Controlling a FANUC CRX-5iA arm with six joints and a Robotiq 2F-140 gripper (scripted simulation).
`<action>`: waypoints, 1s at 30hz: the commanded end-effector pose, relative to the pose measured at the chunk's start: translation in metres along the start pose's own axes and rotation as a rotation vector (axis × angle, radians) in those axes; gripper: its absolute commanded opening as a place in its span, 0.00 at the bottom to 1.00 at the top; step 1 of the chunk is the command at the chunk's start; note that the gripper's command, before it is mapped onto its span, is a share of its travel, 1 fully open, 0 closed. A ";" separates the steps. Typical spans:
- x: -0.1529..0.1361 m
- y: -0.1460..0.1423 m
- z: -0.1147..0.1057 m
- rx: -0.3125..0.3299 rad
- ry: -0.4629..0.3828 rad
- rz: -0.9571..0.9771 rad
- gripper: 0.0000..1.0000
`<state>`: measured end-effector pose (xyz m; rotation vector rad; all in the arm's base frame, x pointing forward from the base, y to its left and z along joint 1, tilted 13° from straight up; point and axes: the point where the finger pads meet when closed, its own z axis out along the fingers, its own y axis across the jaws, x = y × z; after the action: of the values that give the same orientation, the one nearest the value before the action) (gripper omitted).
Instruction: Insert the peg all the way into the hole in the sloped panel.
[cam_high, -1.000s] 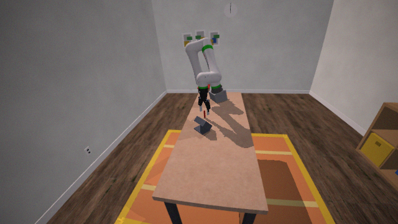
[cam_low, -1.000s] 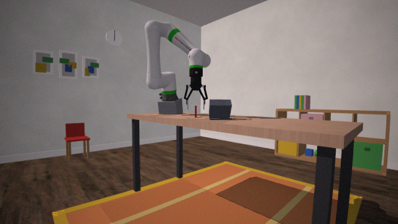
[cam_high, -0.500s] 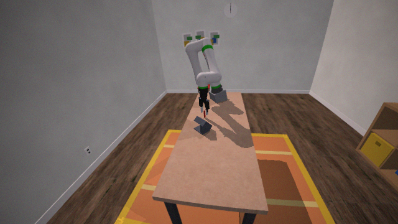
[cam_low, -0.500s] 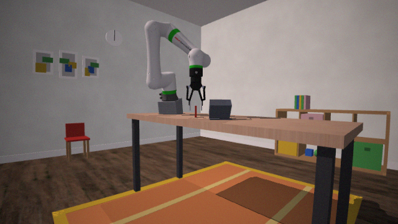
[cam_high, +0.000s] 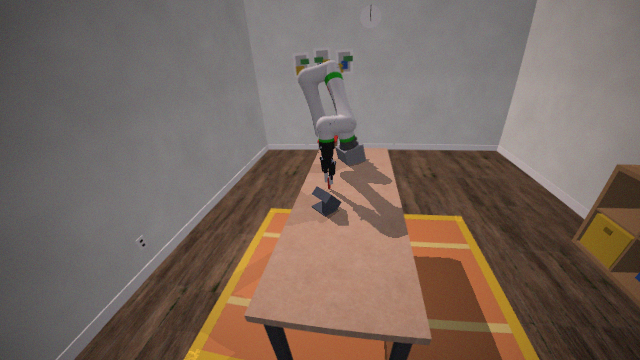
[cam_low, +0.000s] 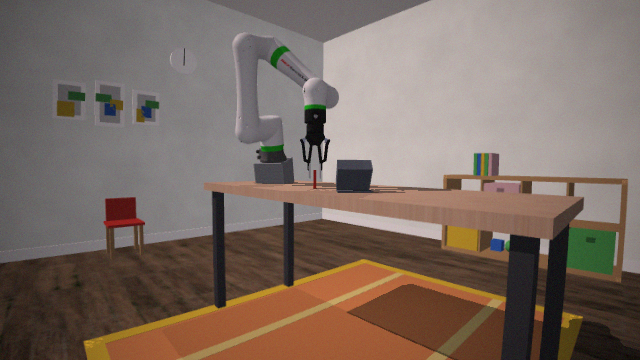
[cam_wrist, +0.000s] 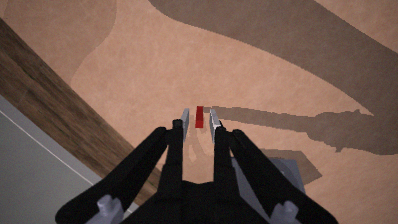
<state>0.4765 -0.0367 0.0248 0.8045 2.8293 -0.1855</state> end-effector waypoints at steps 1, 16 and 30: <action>0.000 0.000 0.000 0.000 0.000 0.000 0.22; 0.000 0.000 -0.002 0.000 0.000 0.000 0.00; 0.000 0.000 -0.075 0.000 0.000 0.000 0.00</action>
<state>0.4663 -0.0247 0.0934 0.8044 2.8290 -0.1853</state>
